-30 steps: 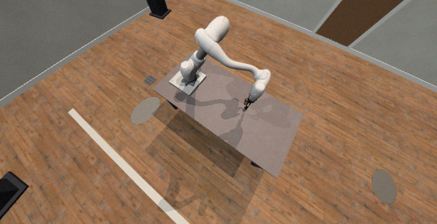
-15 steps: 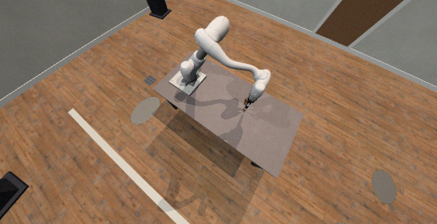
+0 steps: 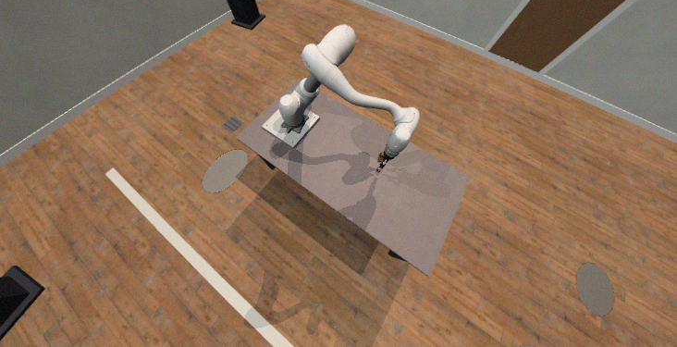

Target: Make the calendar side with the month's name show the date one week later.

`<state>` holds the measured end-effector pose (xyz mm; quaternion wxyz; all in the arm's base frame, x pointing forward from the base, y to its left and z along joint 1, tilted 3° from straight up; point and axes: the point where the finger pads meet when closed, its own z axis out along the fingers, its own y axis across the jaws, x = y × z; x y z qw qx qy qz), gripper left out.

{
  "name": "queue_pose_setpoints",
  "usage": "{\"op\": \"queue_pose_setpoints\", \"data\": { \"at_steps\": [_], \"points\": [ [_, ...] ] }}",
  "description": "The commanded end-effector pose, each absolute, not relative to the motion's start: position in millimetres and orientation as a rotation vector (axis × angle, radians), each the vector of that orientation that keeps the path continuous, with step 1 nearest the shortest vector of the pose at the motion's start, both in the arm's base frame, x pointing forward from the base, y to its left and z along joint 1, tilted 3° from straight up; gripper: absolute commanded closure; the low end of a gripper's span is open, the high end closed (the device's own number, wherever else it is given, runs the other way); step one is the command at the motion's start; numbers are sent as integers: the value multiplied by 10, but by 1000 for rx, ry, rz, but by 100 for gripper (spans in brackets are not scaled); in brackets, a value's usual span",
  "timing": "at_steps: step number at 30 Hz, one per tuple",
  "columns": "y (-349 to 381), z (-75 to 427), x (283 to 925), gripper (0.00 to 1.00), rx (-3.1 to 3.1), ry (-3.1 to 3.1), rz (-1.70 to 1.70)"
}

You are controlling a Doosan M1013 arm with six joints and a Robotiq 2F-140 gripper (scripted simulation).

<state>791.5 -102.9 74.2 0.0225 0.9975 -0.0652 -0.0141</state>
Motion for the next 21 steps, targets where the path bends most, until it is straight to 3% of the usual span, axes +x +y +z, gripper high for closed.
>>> {"op": "queue_pose_setpoints", "data": {
  "at_steps": [1, 21],
  "points": [
    [-1028, 742, 7915, 65, 3090, -202, -44],
    [-1033, 592, 7911, 65, 3089, -203, -44]
  ]
}}
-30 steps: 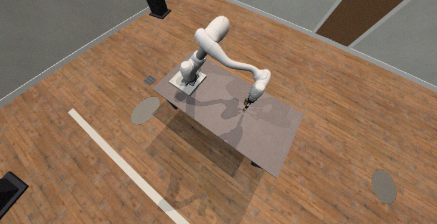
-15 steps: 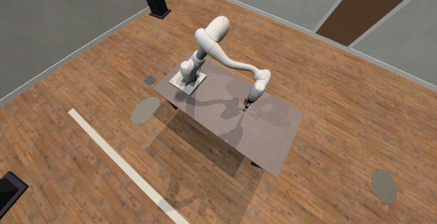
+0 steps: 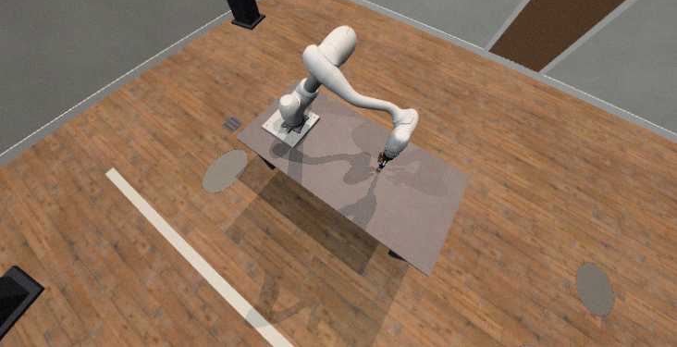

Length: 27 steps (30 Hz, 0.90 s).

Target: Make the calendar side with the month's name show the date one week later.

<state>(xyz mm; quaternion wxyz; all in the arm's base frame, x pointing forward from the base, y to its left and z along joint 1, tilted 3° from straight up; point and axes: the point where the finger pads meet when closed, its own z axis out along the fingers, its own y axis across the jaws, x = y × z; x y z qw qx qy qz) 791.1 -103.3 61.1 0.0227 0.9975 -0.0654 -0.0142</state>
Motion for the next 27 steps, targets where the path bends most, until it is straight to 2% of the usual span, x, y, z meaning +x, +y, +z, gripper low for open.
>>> {"op": "queue_pose_setpoints", "data": {
  "at_steps": [1, 27],
  "points": [
    [-1034, 577, 7910, 65, 3089, -203, -44],
    [-1045, 268, 7901, 65, 3089, -203, -44]
  ]
}}
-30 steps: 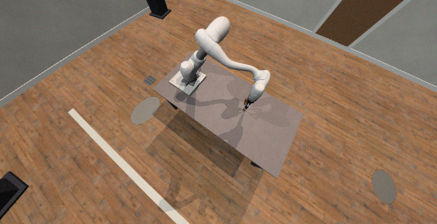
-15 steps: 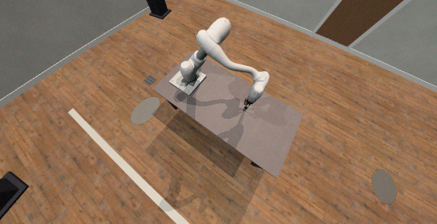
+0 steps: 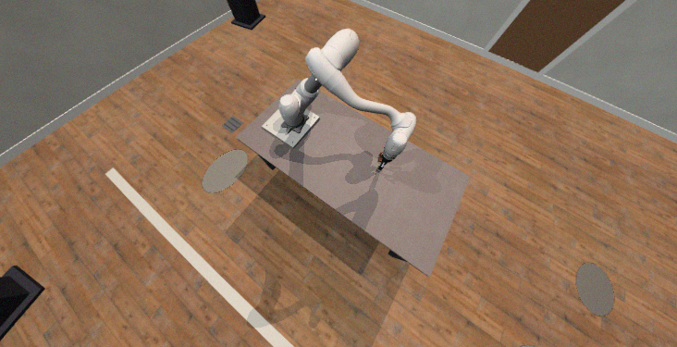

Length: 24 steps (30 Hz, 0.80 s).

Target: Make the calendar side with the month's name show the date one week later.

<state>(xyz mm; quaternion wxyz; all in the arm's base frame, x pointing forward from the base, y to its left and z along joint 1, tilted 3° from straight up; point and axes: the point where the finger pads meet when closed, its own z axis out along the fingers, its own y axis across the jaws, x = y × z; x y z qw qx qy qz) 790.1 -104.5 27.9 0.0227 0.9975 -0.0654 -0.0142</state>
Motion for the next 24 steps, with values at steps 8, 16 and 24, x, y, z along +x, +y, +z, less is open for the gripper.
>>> {"op": "queue_pose_setpoints", "data": {
  "at_steps": [8, 16, 24],
  "points": [
    [-1046, 229, 7900, 65, 3089, -203, -44],
    [-1046, 225, 7899, 65, 3089, -203, -44],
    [-1046, 225, 7899, 65, 3089, -203, -44]
  ]
}}
